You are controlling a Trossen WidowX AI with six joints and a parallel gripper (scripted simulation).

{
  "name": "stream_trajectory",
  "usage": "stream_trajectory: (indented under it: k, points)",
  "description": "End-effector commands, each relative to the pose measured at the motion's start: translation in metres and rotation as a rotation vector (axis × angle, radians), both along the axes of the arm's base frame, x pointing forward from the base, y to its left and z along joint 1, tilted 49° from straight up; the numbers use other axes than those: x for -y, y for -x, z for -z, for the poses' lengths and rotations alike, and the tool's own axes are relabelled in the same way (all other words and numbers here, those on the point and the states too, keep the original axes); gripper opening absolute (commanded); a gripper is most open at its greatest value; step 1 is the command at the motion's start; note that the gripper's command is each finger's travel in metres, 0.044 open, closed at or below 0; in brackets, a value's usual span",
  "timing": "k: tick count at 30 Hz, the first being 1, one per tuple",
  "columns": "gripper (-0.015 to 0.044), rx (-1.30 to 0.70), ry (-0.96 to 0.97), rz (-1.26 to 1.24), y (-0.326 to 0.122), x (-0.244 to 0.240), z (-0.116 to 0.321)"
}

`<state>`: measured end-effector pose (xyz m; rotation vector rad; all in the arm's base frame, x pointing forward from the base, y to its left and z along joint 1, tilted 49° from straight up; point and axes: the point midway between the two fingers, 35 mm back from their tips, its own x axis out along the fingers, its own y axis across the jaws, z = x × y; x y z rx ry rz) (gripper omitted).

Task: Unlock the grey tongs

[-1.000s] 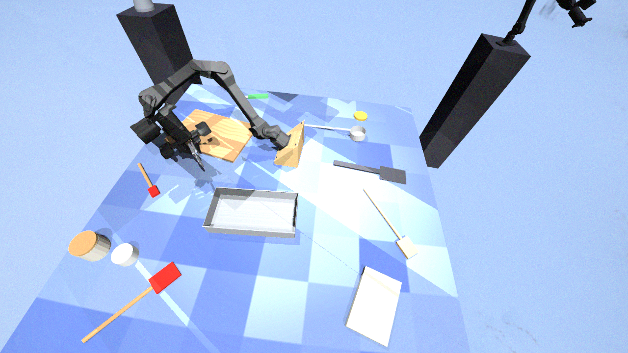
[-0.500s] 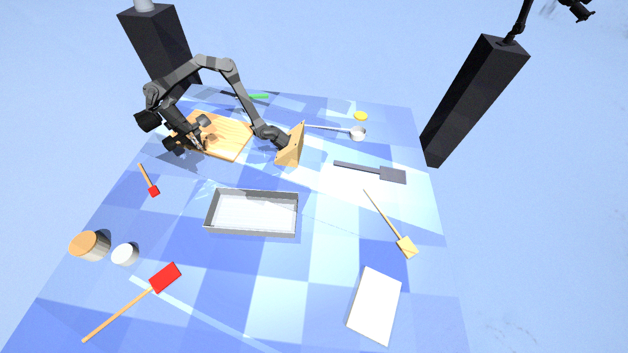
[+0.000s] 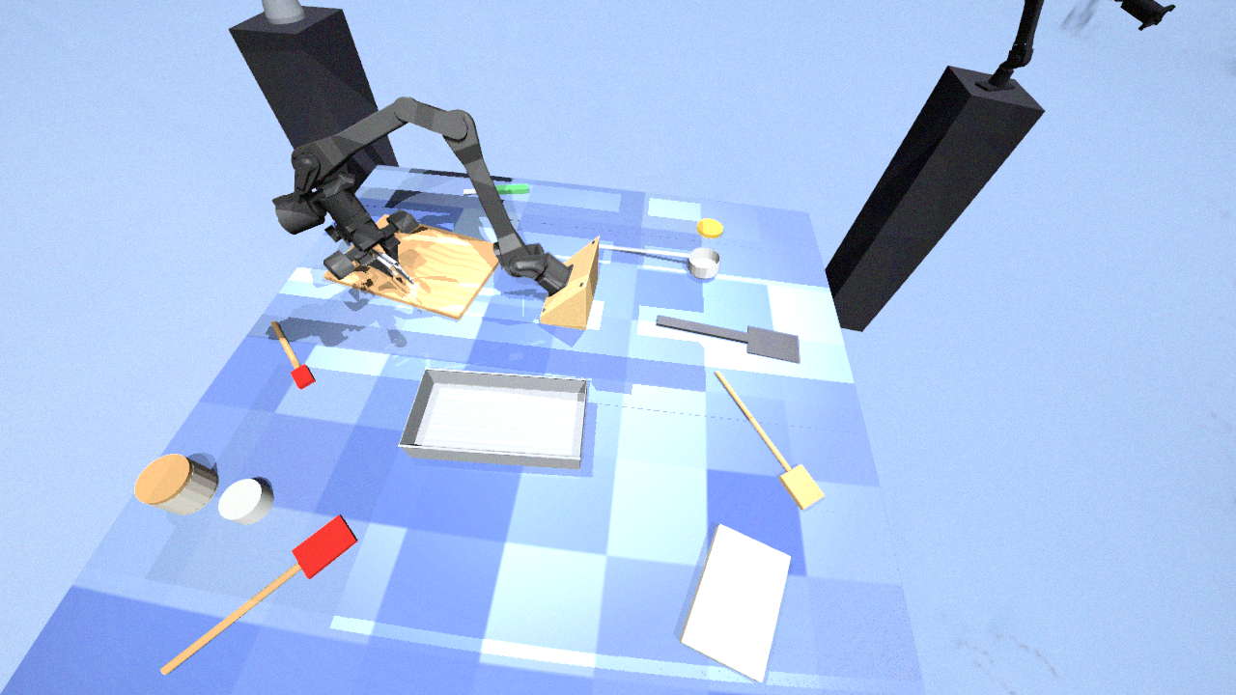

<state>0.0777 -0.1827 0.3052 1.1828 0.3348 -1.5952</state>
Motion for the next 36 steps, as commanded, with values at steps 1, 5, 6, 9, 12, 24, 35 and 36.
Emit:
stream_trajectory:
  k: [1, 5, 6, 9, 12, 24, 35, 36]
  points:
    - [-0.0150, -0.009, 0.023, -0.039, 0.010, -0.002, -0.005]
    - [-0.0150, -0.025, 0.044, -0.070, 0.019, -0.003, -0.009]
    - [-0.0150, -0.030, 0.050, -0.077, 0.021, -0.003, -0.011]
    - [-0.0150, -0.045, 0.068, -0.100, 0.028, -0.004, -0.014]
    - [-0.0150, -0.062, 0.088, -0.122, 0.034, -0.005, -0.017]
    - [-0.0150, -0.155, 0.181, -0.207, 0.056, -0.014, -0.030]
    - [-0.0150, -0.281, 0.271, -0.278, 0.073, -0.025, -0.043]
    - [-0.0150, -0.292, 0.278, -0.283, 0.074, -0.026, -0.044]
